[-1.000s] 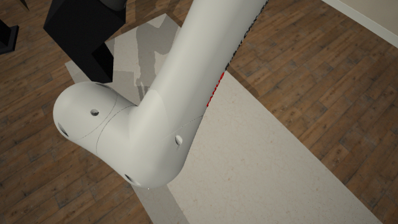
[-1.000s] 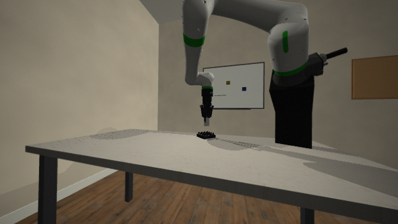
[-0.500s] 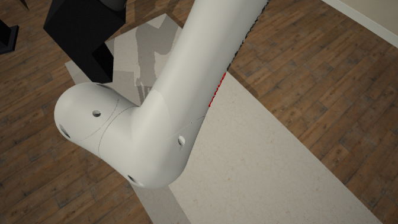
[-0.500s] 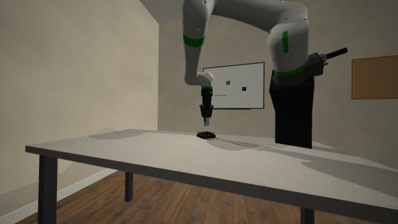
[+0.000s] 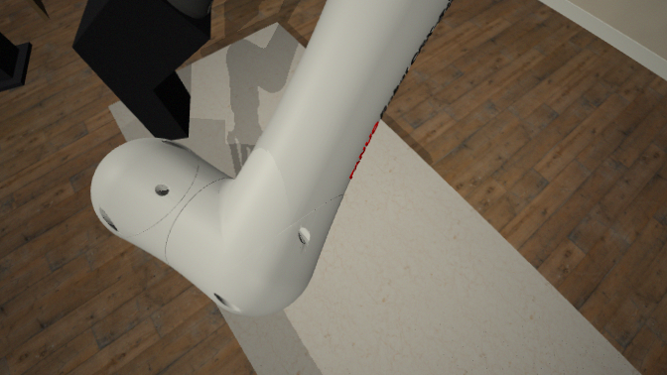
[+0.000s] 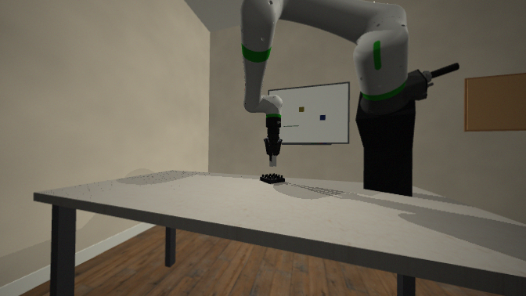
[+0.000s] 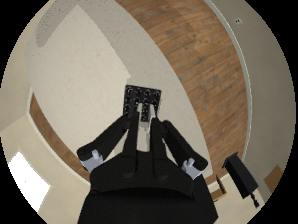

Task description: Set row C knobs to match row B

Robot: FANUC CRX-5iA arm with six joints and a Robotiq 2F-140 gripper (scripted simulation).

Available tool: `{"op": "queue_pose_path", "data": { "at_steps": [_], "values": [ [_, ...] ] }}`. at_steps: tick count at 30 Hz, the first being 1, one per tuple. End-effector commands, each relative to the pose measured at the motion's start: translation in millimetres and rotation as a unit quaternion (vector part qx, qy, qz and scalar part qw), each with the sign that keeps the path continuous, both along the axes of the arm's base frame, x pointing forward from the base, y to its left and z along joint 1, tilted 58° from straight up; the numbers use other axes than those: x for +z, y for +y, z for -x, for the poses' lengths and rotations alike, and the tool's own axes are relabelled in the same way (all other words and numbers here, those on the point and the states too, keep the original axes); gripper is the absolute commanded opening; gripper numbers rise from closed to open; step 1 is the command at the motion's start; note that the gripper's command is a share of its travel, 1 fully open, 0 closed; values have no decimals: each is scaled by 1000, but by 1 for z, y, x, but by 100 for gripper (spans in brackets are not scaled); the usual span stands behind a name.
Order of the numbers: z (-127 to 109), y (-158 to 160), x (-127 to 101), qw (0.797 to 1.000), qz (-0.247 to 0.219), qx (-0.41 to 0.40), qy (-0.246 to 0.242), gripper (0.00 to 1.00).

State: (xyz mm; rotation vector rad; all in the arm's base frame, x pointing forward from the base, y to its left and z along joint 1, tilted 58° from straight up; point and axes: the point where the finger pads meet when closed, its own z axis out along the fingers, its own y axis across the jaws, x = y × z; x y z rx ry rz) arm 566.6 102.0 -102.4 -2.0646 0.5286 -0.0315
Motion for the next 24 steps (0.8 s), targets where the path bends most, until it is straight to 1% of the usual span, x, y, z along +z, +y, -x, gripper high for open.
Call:
{"op": "queue_pose_path", "data": {
  "at_steps": [1, 24],
  "values": [
    [0, 0, 0, 1000, 0, 0, 0, 12],
    [-2, 5, -3, 1000, 0, 0, 0, 12]
  ]
}}
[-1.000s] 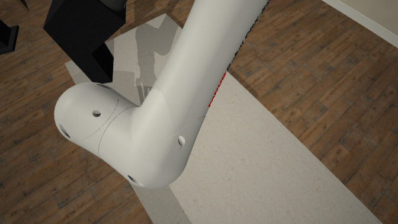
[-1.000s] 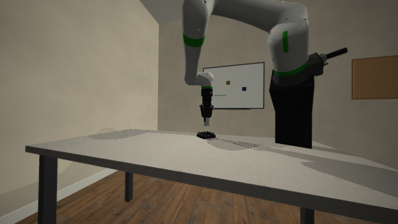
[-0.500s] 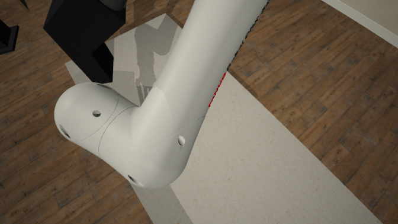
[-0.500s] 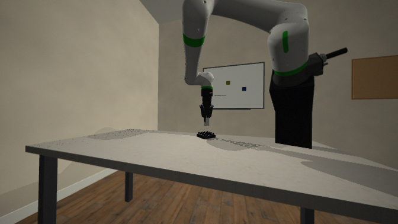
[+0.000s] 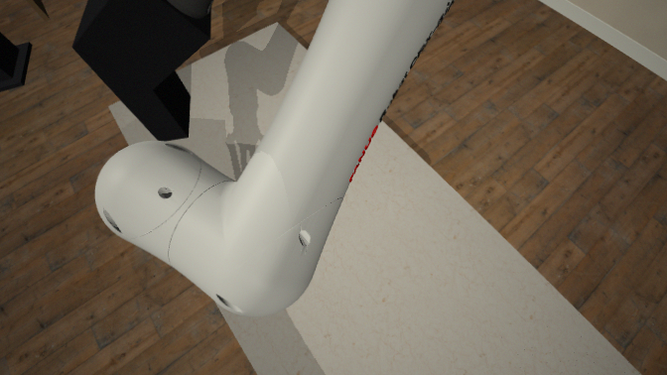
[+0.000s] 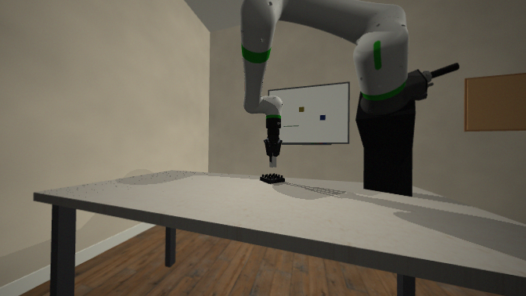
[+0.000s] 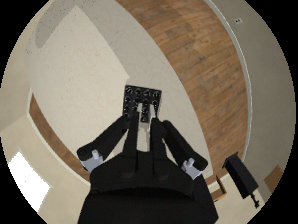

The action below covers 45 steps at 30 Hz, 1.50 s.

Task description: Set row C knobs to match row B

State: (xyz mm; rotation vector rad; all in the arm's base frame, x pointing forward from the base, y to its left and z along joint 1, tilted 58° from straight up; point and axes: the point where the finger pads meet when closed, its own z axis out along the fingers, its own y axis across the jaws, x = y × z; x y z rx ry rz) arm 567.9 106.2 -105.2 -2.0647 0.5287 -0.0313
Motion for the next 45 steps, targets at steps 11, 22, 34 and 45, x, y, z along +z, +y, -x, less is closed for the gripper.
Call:
{"op": "queue_pose_path", "data": {
  "at_steps": [11, 22, 34, 45],
  "values": [
    [-4, 12, -8, 1000, 0, 0, 0, 12],
    [-6, 21, -14, 1000, 0, 0, 0, 12],
    [-9, 29, -19, 1000, 0, 0, 0, 12],
    [-9, 31, -20, 1000, 0, 0, 0, 12]
  ]
}}
